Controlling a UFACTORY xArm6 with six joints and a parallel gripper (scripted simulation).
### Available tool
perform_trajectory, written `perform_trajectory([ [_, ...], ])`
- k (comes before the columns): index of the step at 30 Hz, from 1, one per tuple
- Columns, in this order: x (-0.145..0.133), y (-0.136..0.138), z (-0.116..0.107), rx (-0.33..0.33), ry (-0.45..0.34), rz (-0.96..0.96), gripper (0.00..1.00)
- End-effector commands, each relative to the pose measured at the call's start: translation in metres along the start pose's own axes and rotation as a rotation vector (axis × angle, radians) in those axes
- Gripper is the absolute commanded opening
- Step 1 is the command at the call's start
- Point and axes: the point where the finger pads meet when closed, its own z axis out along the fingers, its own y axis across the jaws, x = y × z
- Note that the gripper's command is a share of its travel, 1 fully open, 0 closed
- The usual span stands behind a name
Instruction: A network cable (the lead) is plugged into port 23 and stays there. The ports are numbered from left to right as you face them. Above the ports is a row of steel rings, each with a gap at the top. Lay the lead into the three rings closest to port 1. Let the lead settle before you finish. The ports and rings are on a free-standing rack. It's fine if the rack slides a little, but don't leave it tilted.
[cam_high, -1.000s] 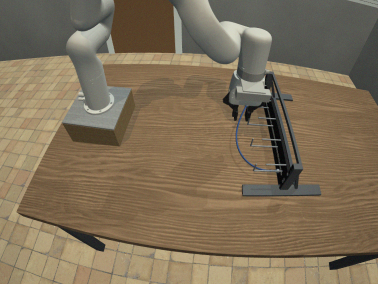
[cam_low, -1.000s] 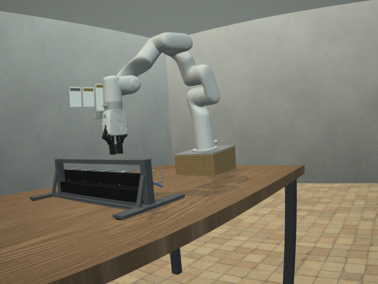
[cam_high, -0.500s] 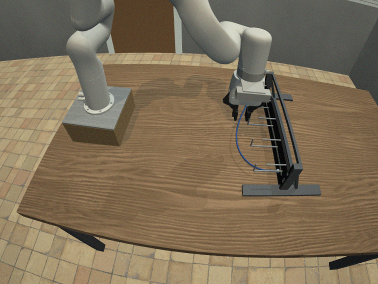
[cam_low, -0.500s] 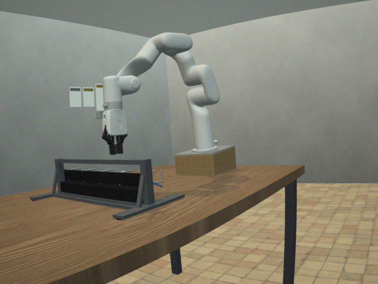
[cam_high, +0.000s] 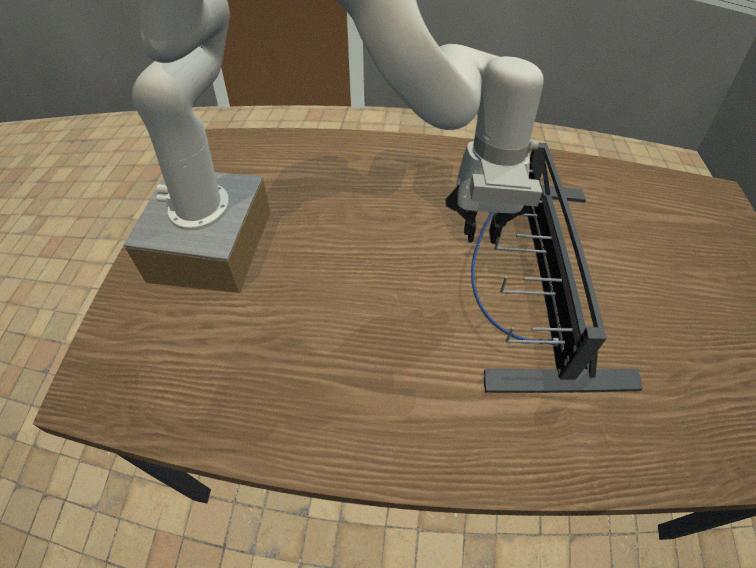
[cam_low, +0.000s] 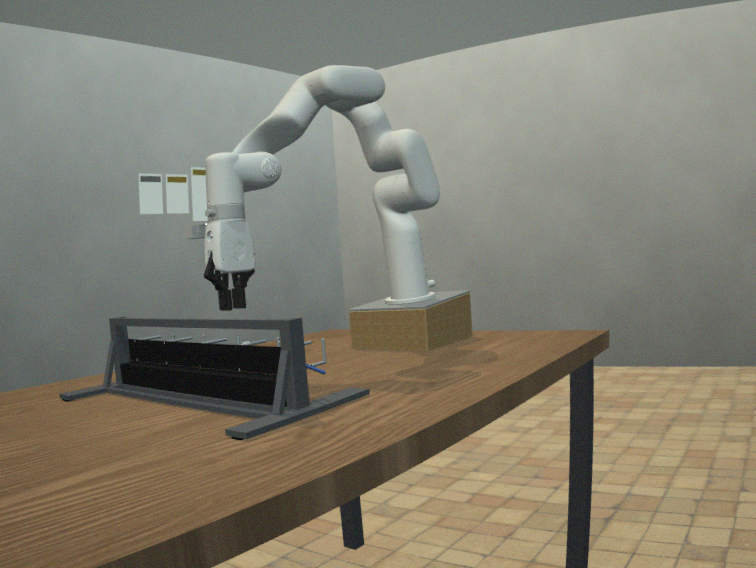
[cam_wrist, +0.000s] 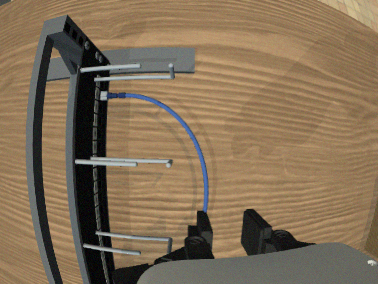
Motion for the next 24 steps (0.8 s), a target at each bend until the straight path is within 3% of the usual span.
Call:
perform_trajectory([
  [1,0.0,-0.002,0.002,0.004,0.001,0.0,0.33],
  [24,0.0,-0.002,0.051,0.004,0.001,0.0,0.33],
])
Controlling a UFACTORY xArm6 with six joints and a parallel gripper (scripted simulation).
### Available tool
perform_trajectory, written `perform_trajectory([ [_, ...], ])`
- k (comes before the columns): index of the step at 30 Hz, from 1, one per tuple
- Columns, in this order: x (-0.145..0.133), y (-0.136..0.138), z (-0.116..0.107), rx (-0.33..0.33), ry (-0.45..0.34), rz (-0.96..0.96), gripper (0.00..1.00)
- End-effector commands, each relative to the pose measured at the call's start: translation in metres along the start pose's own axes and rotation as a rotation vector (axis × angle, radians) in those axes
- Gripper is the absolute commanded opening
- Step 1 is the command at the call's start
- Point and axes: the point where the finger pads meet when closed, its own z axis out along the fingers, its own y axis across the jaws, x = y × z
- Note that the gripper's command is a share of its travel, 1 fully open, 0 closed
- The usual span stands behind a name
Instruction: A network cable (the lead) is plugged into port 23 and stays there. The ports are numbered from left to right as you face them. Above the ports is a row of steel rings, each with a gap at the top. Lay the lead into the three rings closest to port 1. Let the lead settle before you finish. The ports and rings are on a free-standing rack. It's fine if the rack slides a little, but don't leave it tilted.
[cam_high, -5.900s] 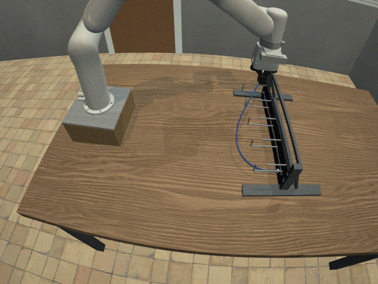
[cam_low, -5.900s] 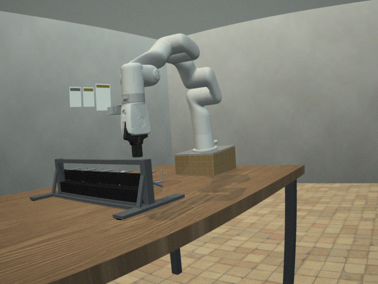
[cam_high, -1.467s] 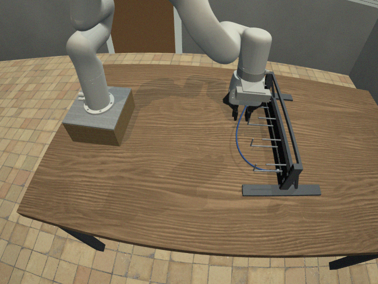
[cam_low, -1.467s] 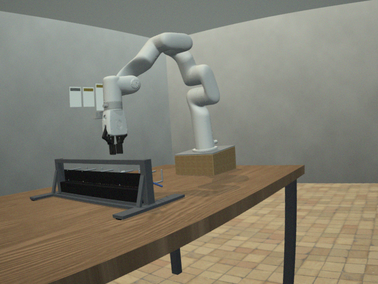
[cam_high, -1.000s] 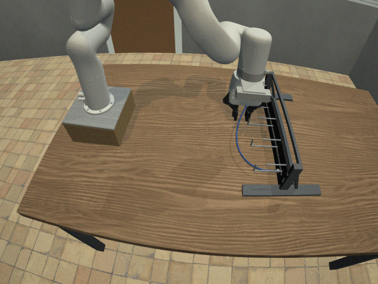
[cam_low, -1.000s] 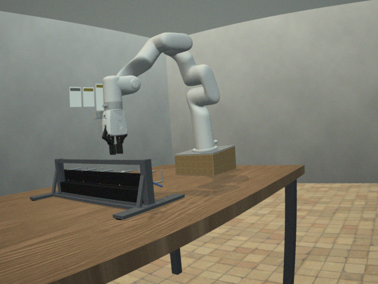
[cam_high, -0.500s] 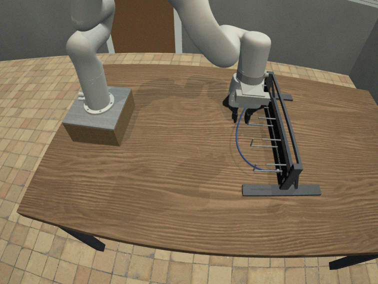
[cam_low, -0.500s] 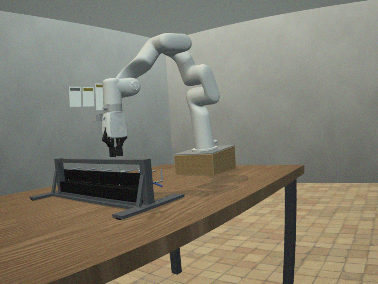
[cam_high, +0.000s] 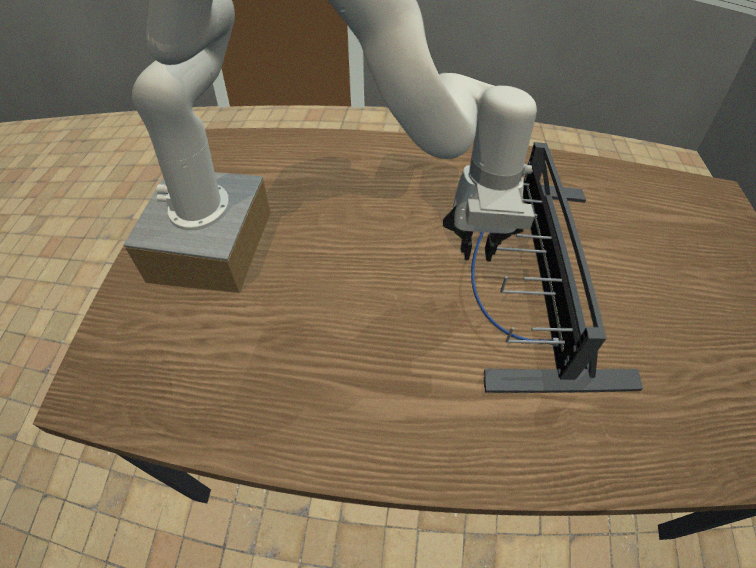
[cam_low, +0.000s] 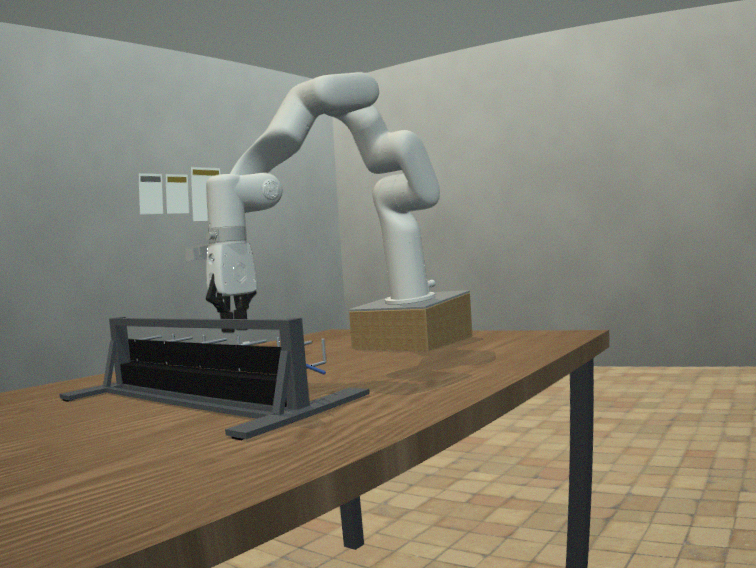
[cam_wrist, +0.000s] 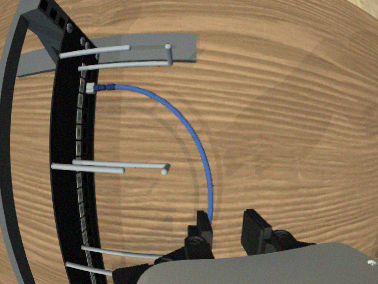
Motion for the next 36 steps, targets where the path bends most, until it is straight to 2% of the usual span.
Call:
perform_trajectory([
  [1,0.0,-0.002,0.011,0.005,0.001,0.0,0.33],
  [12,0.0,-0.002,0.04,0.005,0.001,0.0,0.33],
  [24,0.0,-0.002,0.052,0.005,0.001,0.0,0.33],
  [36,0.0,-0.002,0.053,0.005,0.001,0.0,0.33],
])
